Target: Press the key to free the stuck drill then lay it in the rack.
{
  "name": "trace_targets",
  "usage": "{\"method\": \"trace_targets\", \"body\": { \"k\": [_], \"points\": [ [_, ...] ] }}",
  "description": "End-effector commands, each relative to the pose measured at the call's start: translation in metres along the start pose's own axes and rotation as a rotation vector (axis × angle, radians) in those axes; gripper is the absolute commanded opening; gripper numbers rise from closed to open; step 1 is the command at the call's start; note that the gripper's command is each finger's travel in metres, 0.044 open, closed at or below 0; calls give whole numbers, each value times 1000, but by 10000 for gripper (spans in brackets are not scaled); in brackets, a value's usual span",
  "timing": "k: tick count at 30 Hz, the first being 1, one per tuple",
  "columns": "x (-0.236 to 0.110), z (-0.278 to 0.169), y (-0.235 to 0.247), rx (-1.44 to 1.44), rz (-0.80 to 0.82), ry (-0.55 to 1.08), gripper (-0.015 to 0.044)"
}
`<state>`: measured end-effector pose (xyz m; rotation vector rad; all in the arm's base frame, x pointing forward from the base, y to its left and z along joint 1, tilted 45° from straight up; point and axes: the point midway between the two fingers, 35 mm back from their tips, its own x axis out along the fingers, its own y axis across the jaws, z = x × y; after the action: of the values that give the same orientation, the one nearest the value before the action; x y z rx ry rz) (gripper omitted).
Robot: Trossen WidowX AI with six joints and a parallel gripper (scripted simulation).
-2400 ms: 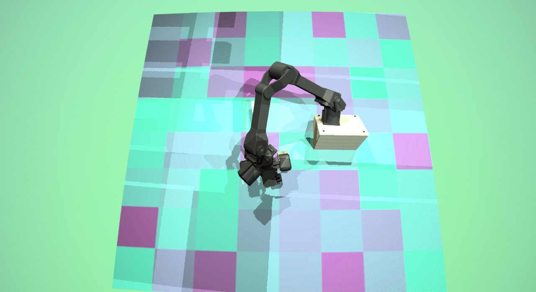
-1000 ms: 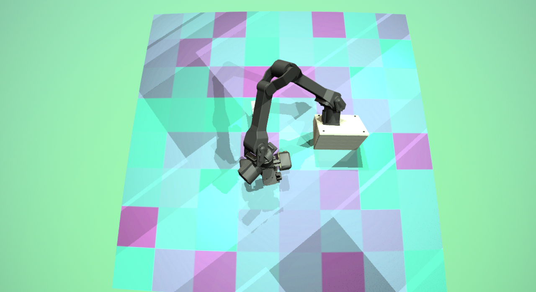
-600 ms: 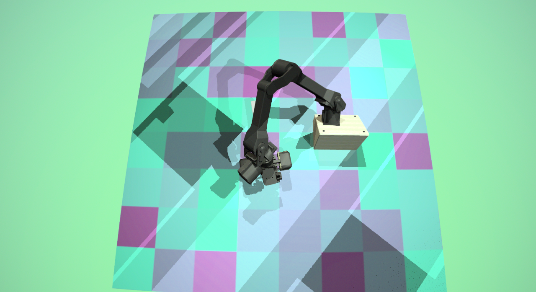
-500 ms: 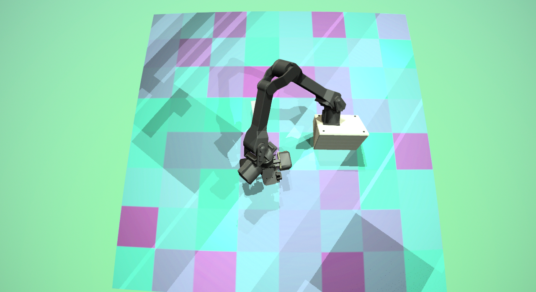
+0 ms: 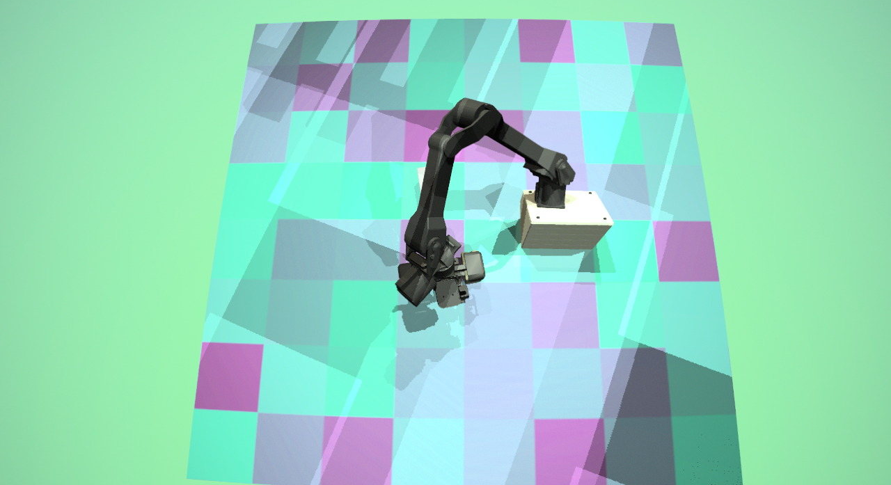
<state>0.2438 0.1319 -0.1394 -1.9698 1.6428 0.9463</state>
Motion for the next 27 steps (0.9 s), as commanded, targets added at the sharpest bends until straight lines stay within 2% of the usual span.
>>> {"method": "trace_targets", "body": {
  "k": [1, 27],
  "points": [
    [-3, 2, 0, 3, -2, -5, 0],
    [-4, 5, 10, 3, -1, -5, 0]
  ]
}}
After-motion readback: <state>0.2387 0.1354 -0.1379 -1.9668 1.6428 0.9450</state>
